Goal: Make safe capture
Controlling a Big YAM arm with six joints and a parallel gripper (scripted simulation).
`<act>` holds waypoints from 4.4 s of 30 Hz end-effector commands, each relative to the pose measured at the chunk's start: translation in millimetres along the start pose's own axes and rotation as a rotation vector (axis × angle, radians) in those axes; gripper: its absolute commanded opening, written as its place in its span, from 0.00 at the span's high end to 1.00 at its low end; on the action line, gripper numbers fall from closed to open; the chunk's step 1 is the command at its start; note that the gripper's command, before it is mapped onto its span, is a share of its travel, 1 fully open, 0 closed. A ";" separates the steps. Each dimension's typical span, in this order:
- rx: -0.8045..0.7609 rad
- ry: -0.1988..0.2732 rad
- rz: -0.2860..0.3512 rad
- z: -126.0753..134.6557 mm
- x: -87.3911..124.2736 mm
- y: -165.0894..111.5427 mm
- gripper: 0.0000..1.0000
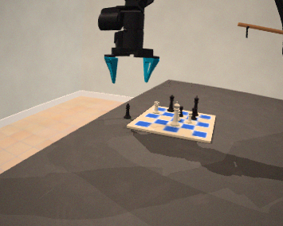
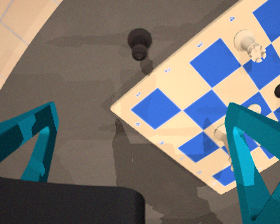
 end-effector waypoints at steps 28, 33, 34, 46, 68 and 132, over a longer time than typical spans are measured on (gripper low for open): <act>0.946 -0.010 -0.028 -54.6 14.2 7.5 0.00; 1.179 -0.025 -0.008 -72.5 12.2 4.4 0.00; 1.225 -0.027 -0.004 -75.5 11.9 3.7 0.00; 1.762 -0.029 -0.007 -92.4 10.0 -0.4 0.00; 1.926 -0.025 -0.052 -89.3 7.8 7.2 0.65; 1.925 -0.011 -0.021 -93.7 -48.5 -0.7 0.65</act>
Point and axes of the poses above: the point where the finger pads meet when closed, its own x axis back along the fingers, its own z axis across the jaws, y = z × x, the point moved 2 cm from there along x, back along the fingers, and after that the axes turned 13 degrees about x, right-handed, at the moved point
